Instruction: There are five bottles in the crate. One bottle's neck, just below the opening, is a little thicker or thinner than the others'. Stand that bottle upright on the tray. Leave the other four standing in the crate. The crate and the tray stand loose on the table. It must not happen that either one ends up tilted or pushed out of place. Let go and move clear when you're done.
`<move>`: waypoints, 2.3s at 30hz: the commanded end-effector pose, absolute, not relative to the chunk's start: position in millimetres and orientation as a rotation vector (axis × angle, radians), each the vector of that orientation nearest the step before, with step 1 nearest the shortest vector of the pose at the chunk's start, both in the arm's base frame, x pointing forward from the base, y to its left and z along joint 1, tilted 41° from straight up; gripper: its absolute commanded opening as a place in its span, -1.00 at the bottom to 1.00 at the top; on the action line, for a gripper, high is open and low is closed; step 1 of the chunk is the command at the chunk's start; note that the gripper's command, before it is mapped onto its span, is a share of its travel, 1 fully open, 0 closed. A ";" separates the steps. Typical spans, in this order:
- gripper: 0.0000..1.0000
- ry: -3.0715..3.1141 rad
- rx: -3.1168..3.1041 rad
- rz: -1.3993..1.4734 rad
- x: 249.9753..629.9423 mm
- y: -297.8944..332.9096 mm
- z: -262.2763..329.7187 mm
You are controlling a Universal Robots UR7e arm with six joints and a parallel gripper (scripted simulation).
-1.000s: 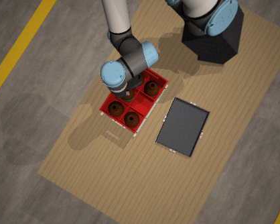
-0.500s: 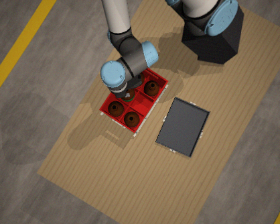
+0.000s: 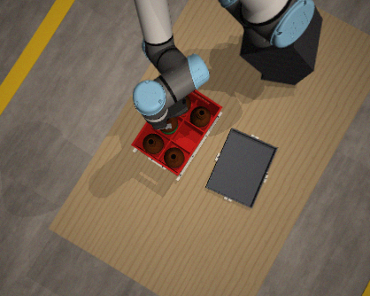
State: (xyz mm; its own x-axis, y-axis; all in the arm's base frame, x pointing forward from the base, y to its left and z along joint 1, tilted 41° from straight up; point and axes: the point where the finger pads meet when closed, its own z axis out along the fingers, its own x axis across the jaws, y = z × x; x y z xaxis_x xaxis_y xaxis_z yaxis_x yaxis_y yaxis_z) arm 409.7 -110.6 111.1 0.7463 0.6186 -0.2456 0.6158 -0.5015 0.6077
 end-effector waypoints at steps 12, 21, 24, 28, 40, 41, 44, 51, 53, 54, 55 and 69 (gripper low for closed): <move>1.00 0.922 2.244 0.007 409.9 -110.5 111.5; 1.00 0.922 2.244 0.007 409.5 -109.5 112.7; 1.00 0.922 2.244 0.007 408.7 -107.6 115.1; 1.00 0.922 2.244 0.007 406.8 -103.0 120.8; 1.00 0.922 2.244 0.007 398.9 -84.3 144.2; 1.00 0.922 2.244 0.007 398.0 -82.2 146.8; 1.00 0.922 2.244 0.007 395.5 -76.2 154.2; 1.00 0.922 2.244 0.007 390.9 -65.3 167.9; 1.00 0.922 2.244 0.007 390.9 -65.3 167.9; 1.00 0.922 2.244 0.007 390.5 -64.3 169.2; 1.00 0.922 2.244 0.007 390.1 -63.3 170.3; -1.00 0.922 2.244 0.007 388.9 -60.5 173.9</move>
